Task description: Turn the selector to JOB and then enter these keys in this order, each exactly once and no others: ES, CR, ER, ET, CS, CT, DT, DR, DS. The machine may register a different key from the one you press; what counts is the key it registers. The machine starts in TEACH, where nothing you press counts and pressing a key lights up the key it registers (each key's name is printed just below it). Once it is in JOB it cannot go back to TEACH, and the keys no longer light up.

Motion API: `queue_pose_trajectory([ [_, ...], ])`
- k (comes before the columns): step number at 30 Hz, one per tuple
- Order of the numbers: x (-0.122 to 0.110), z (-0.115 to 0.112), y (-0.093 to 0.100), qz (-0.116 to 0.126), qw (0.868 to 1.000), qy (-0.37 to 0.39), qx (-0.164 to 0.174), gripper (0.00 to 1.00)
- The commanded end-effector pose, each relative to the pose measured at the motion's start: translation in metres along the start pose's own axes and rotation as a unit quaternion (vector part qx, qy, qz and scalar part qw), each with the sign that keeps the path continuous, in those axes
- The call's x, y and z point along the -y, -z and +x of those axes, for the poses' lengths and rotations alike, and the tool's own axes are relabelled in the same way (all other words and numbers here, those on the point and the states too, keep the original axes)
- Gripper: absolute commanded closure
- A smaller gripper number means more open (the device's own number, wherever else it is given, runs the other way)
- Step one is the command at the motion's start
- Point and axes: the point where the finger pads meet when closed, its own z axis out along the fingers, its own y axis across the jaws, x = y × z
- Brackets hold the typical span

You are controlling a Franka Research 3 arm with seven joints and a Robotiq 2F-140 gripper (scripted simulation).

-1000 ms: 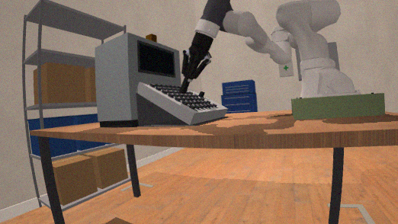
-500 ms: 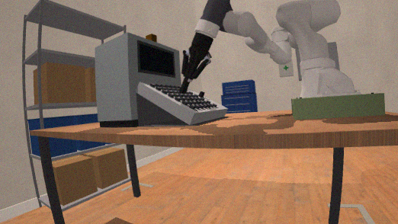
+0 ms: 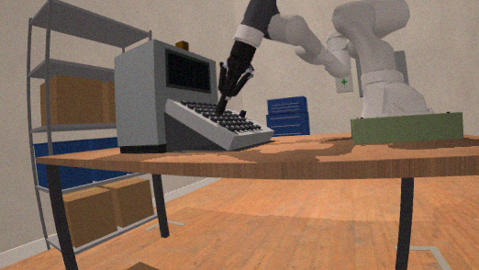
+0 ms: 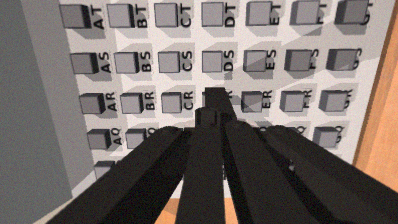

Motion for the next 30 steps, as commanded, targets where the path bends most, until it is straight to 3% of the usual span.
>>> queue_pose_trajectory([
  [1,0.0017,-0.0012,-0.0012,0.002,1.0,0.004,0.002,0.9],
  [30,0.0017,-0.0013,-0.0053,0.002,1.0,0.004,0.002,0.9],
])
